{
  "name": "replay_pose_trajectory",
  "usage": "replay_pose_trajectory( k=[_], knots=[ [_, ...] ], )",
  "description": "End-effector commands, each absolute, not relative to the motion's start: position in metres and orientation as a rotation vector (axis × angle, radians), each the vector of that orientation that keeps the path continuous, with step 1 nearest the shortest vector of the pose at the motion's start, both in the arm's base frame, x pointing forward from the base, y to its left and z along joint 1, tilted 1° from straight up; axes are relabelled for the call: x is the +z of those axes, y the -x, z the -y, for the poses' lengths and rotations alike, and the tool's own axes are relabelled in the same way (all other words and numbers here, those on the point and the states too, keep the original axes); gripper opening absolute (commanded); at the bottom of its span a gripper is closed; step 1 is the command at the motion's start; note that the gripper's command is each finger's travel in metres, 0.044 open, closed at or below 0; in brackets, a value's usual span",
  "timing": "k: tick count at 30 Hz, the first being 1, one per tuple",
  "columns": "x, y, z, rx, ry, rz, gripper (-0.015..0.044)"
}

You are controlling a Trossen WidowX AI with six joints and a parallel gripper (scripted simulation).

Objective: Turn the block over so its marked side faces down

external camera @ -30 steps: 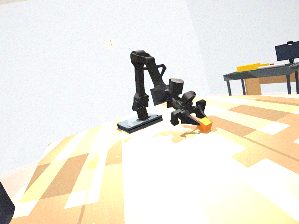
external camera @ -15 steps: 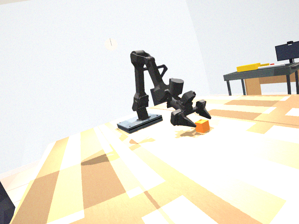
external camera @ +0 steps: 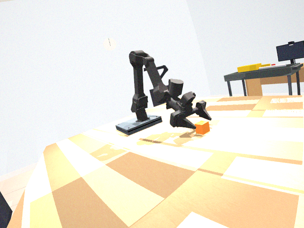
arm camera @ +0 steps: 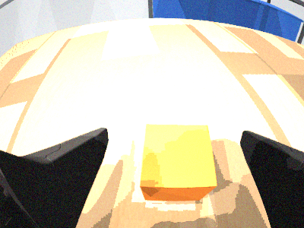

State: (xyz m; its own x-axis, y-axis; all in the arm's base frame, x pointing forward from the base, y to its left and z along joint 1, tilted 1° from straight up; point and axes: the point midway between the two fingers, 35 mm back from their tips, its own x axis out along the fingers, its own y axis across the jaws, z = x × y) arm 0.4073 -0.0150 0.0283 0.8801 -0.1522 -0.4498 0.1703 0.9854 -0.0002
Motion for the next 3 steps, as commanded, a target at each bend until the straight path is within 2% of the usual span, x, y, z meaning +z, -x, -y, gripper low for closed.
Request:
replay_pose_trajectory(
  k=[1,3],
  knots=[
    [0.0279,-0.4069,0.0155,-0.171,-0.035,-0.466,0.0440],
    [0.0279,-0.4069,0.0155,-0.171,-0.035,-0.466,0.0440]
  ],
)
